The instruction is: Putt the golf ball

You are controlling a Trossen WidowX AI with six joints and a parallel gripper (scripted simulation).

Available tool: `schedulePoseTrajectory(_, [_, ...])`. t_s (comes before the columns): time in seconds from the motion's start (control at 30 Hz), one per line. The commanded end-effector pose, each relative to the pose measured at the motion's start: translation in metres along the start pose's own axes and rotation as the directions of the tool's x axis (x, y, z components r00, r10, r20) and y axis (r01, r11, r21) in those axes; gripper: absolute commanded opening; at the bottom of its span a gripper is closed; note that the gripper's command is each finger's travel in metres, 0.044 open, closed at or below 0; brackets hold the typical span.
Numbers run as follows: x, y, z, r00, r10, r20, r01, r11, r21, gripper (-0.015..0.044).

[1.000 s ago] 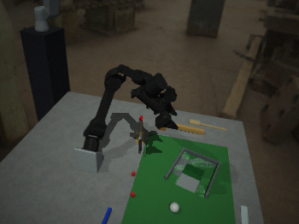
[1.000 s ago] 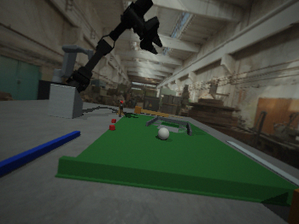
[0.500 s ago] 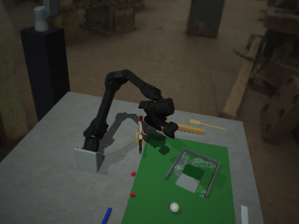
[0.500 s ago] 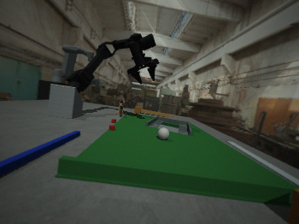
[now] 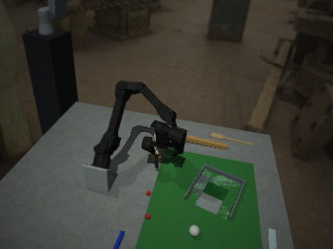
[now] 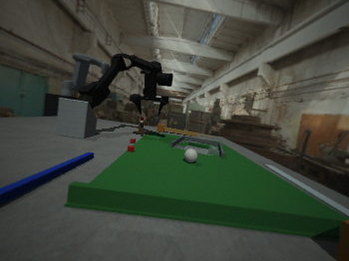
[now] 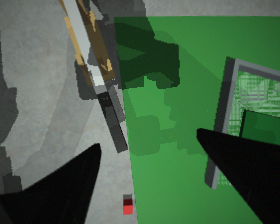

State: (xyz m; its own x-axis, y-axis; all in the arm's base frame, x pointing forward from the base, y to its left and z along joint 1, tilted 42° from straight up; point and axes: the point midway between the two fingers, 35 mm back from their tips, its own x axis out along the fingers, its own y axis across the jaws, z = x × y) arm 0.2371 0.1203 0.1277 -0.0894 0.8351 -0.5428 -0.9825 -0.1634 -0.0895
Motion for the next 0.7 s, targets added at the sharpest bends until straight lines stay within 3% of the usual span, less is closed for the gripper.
schedulePoseTrajectory(0.0, [0.021, 0.034, 0.008, 0.993, 0.121, -0.002, -0.119, 0.978, -0.173, 0.044])
schedulePoseTrajectory(0.67, [0.047, 0.035, 0.003, 0.993, 0.12, -0.002, -0.119, 0.978, -0.174, 0.044])
